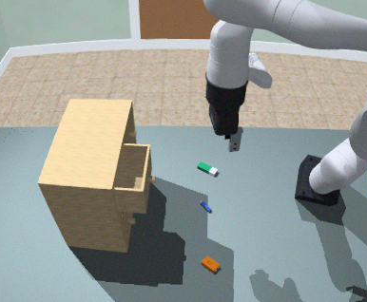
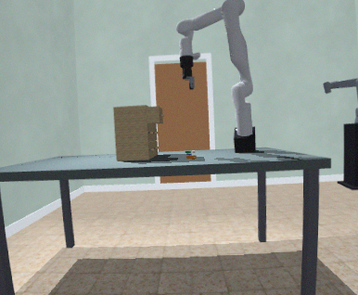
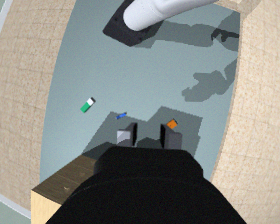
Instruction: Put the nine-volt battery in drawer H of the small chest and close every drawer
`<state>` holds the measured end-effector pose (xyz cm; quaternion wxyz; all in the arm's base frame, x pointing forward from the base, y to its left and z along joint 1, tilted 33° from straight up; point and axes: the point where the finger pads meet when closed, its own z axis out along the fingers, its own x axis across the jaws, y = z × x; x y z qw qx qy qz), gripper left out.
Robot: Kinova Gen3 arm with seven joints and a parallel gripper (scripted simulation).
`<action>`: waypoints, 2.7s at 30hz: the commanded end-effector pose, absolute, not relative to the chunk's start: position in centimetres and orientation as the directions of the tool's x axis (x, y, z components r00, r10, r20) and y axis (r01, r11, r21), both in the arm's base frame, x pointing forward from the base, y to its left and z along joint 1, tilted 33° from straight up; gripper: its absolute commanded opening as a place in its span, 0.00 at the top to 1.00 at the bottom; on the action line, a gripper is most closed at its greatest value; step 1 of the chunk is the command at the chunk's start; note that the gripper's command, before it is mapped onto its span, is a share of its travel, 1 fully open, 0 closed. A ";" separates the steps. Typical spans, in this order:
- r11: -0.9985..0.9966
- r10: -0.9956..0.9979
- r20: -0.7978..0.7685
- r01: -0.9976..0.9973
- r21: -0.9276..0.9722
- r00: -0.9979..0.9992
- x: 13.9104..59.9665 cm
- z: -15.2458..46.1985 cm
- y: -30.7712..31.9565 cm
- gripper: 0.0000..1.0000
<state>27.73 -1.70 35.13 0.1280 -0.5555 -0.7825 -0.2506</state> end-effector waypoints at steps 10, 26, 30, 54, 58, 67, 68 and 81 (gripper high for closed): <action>0.427 0.729 0.414 0.835 0.347 -0.545 27.9 33.1 0.9 0.33; 0.661 0.526 0.261 0.583 0.472 -0.809 28.3 29.6 5.1 0.33; 0.705 0.466 0.218 0.509 0.493 -0.857 28.5 28.8 6.0 0.33; 0.844 -0.047 -0.119 -0.103 0.526 -0.992 29.3 22.8 13.2 0.33; 0.833 -0.144 -0.179 -0.217 0.509 -0.973 29.4 21.7 14.5 0.33; 0.791 -0.298 -0.272 -0.396 0.466 -0.915 29.7 19.9 16.6 0.33; 0.783 -0.318 -0.283 -0.419 0.459 -0.905 29.7 19.7 16.9 0.33; 0.672 -0.513 -0.395 -0.643 0.368 -0.762 30.0 17.2 19.9 0.33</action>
